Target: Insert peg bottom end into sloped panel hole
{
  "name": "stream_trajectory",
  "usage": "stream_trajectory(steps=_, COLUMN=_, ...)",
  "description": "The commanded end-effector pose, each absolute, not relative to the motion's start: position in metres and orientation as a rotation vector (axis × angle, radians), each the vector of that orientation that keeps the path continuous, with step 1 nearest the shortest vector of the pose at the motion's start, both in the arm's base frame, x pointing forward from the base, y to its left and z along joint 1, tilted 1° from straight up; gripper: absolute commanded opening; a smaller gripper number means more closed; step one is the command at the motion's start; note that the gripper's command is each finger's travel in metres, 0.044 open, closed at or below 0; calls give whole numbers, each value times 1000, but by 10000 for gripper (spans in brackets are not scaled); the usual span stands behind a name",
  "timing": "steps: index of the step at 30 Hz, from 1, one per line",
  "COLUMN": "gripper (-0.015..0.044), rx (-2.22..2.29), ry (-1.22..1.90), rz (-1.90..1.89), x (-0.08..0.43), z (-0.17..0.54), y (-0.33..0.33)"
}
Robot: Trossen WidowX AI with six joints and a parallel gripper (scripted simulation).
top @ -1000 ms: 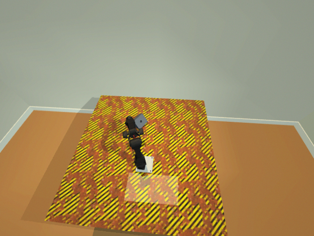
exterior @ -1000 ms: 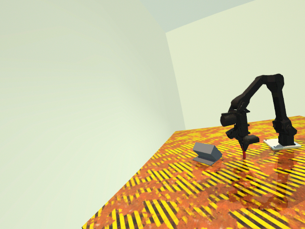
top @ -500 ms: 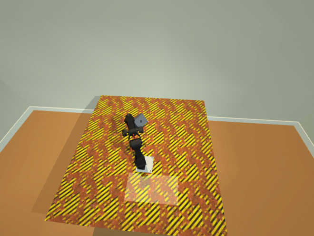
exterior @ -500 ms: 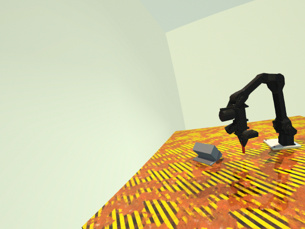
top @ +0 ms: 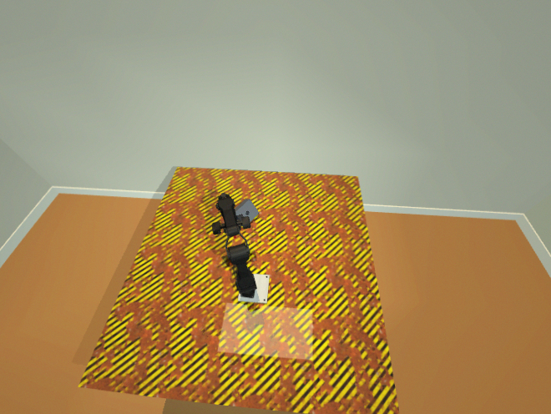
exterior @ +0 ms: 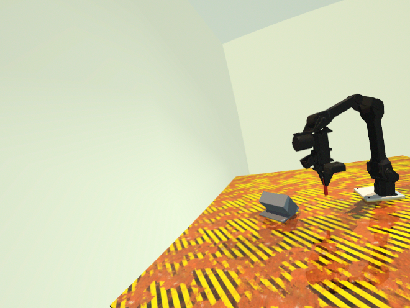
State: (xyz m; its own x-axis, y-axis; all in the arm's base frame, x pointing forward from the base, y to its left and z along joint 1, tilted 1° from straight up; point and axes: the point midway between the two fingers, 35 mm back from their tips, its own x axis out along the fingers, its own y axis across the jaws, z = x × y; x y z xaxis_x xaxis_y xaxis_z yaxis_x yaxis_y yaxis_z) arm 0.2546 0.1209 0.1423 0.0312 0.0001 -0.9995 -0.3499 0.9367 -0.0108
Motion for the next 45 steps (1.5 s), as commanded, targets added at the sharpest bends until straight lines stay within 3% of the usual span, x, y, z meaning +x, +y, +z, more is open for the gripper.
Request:
stream_trajectory(steps=1, gripper=0, rx=-275, ry=1523, rz=276, x=254, z=147, y=120)
stream_trajectory(steps=45, gripper=0, rx=-59, ry=1478, rz=419, x=290, z=140, y=102)
